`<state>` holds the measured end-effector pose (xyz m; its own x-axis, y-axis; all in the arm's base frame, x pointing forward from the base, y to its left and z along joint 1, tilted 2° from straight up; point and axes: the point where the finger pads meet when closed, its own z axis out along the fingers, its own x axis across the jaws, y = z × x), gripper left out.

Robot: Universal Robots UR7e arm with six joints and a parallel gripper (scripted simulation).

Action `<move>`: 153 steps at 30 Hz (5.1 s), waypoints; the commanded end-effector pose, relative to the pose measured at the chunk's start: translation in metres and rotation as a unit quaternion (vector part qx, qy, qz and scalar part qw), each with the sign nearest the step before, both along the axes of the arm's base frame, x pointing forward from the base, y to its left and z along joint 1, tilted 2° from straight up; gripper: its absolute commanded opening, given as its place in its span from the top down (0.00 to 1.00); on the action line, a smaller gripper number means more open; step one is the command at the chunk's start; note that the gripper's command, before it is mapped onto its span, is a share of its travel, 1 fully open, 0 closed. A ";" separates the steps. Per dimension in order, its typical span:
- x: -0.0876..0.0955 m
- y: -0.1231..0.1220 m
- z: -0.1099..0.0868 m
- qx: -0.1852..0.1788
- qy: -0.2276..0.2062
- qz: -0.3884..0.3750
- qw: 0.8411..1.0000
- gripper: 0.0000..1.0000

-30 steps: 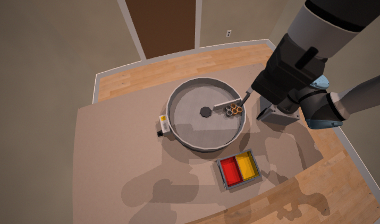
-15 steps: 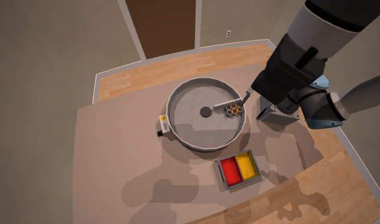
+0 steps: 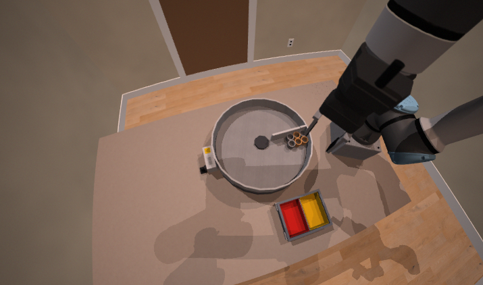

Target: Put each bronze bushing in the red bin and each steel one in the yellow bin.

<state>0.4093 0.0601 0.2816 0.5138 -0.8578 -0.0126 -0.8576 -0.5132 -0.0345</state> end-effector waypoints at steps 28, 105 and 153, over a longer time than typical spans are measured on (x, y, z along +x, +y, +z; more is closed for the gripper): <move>-0.053 -0.047 -0.120 0.001 0.003 -0.061 0.998 0.73; -0.115 -0.099 -0.256 0.001 0.008 -0.131 0.991 0.58; -0.115 -0.099 -0.256 0.001 0.008 -0.131 0.991 0.60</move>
<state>0.2941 -0.0389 0.0251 0.2735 -0.9616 -0.0223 -0.9618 -0.2731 -0.0207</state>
